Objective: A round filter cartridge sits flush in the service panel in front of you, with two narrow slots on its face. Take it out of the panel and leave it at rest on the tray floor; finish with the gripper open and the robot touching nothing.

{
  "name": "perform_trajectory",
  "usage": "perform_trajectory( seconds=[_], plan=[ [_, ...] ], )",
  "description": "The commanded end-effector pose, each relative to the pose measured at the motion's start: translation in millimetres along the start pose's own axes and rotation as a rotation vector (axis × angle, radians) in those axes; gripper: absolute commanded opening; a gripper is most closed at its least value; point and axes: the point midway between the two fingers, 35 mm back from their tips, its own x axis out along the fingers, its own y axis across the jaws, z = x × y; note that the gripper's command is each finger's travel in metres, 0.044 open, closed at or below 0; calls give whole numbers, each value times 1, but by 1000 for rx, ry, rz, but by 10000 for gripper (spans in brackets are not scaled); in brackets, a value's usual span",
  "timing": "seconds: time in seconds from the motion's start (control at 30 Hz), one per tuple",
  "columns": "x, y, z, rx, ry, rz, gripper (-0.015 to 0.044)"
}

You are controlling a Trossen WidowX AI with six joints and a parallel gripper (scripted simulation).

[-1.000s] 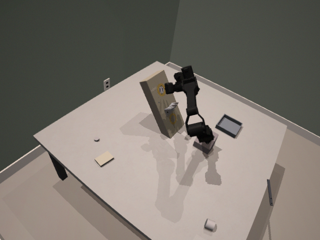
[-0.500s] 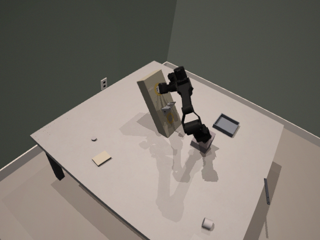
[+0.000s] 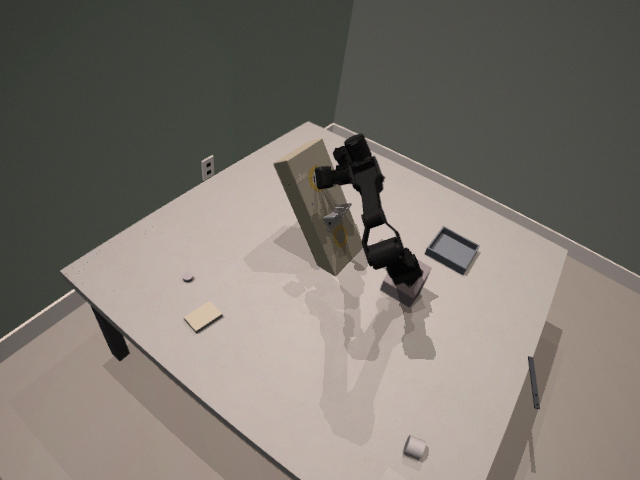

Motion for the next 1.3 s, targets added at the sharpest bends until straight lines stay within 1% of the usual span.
perform_trajectory(
  seconds=[0.0, 0.83, 1.27],
  plan=[
    [0, 0, 0, 5, -2, -2, 95],
    [4, 0, 1, 5, -2, -2, 95],
    [13, 0, 1, 5, -2, -2, 95]
  ],
)
